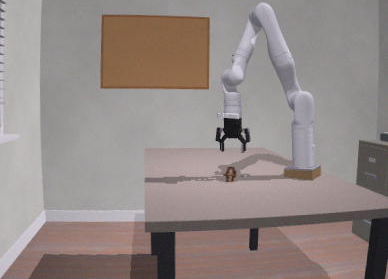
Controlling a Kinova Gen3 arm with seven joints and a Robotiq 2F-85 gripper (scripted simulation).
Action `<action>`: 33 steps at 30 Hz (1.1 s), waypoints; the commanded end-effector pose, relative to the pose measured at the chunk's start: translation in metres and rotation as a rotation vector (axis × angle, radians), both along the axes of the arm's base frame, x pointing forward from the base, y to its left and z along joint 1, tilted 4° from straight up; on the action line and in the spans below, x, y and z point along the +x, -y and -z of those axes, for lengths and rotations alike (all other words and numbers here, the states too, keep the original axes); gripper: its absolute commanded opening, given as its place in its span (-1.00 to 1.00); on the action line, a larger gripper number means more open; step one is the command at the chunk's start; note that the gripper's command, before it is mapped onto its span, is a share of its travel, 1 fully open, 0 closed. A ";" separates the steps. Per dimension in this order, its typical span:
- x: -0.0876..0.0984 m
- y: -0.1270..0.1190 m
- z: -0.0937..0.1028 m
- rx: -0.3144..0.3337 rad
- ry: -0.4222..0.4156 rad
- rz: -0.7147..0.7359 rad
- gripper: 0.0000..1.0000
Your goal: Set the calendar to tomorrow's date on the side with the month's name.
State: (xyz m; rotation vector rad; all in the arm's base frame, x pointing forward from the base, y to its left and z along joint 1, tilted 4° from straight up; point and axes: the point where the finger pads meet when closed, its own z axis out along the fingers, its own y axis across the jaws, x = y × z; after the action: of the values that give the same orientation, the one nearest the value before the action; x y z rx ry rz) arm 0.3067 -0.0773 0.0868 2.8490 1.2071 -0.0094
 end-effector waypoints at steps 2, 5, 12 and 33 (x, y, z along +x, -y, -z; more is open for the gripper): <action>0.000 0.005 -0.002 -0.002 0.004 -0.054 1.00; 0.000 0.006 -0.002 -0.004 0.006 -0.112 1.00; 0.000 0.008 -0.003 -0.008 0.007 -0.189 1.00; 0.000 0.011 -0.005 -0.013 0.009 -0.293 1.00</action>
State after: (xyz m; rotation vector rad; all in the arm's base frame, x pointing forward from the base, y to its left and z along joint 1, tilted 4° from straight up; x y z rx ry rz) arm 0.3068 -0.0880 0.0910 2.6297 1.6017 0.0052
